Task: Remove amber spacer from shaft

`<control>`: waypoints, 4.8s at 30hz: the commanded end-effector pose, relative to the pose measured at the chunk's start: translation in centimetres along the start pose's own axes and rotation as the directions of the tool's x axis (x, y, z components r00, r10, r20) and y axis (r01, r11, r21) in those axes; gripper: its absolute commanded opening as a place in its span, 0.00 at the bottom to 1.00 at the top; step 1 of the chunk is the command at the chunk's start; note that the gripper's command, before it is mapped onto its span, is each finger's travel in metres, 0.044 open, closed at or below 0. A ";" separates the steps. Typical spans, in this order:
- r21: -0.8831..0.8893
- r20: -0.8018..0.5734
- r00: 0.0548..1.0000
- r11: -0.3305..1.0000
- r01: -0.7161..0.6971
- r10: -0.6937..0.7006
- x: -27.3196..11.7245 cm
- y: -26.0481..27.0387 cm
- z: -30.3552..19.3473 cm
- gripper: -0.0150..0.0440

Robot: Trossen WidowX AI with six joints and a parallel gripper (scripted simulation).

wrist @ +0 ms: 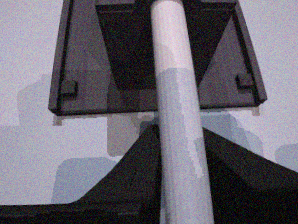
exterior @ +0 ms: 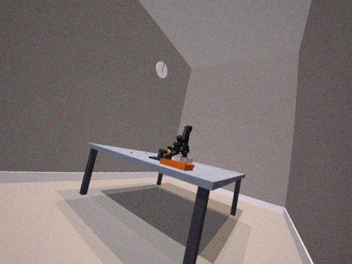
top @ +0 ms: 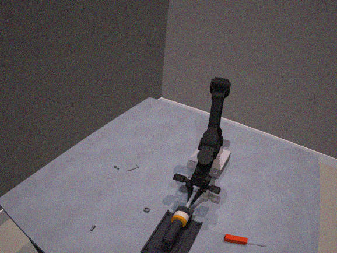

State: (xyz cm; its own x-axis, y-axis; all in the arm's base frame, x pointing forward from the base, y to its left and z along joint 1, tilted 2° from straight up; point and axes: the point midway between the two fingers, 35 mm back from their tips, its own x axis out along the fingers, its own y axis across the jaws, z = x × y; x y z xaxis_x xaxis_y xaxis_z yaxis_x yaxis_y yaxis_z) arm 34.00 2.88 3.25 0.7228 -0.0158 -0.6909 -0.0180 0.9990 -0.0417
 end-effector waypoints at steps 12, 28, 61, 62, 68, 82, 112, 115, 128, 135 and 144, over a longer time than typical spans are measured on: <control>0.003 -0.001 1.000 1.000 0.002 -0.002 -0.1 0.0 -0.2 0.25; 0.003 -0.001 1.000 1.000 0.002 -0.002 -0.3 0.0 -0.3 0.25; 0.003 -0.001 1.000 1.000 0.002 -0.002 -0.6 0.0 -0.6 0.25; 0.003 -0.001 1.000 1.000 0.002 -0.002 -0.6 0.0 -0.6 0.25; 0.003 -0.001 1.000 1.000 0.002 -0.002 -0.6 0.0 -0.7 0.25; 0.003 -0.001 1.000 1.000 0.002 -0.002 -0.7 0.0 -0.8 0.25; 0.000 -0.001 1.000 1.000 0.000 0.000 -0.9 0.0 -0.9 0.25; 0.000 -0.001 1.000 1.000 0.000 0.000 -0.9 0.0 -0.9 0.25; 0.003 -0.001 1.000 1.000 0.002 -0.002 -0.7 0.0 -0.7 0.25; 0.003 -0.001 1.000 1.000 0.002 -0.002 -0.6 0.0 -0.4 0.25; 0.003 -0.001 1.000 1.000 0.002 -0.002 -0.4 0.0 -0.2 0.25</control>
State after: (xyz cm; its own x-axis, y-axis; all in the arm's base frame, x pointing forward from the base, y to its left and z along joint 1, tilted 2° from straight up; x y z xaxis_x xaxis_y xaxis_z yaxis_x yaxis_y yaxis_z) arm 33.20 2.86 3.07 0.7161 -0.0188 -0.6977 -0.0158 0.9989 -0.0432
